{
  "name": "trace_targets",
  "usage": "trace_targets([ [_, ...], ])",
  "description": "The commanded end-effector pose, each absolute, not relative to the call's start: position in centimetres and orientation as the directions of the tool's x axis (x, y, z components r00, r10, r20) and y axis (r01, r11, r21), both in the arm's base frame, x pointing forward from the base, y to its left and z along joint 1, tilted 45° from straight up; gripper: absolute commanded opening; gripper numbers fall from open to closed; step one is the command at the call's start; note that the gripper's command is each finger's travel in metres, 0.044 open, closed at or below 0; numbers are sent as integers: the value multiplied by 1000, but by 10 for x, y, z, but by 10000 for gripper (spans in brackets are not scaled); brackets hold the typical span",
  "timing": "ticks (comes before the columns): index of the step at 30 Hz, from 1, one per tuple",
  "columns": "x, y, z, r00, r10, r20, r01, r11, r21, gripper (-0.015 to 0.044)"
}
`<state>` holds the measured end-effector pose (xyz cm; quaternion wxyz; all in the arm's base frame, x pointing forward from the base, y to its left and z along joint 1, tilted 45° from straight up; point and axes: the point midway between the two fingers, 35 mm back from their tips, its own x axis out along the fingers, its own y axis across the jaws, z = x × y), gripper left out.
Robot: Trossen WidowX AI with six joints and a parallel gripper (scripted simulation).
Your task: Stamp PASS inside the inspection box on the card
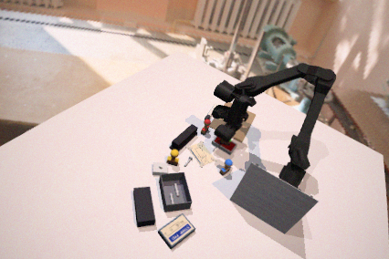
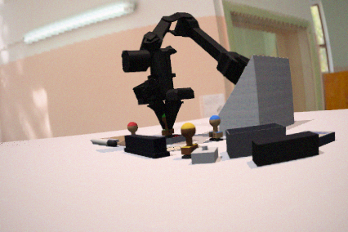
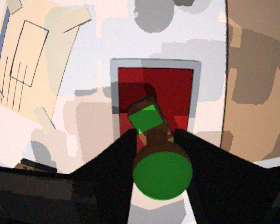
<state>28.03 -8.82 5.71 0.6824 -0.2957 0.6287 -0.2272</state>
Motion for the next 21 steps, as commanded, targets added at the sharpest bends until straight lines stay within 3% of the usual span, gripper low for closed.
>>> trace_targets([
  [1,280,-90,56,103,-684,-722,-61,720,-691,0],
  [21,280,-88,58,103,-684,-722,-61,720,-691,0],
])
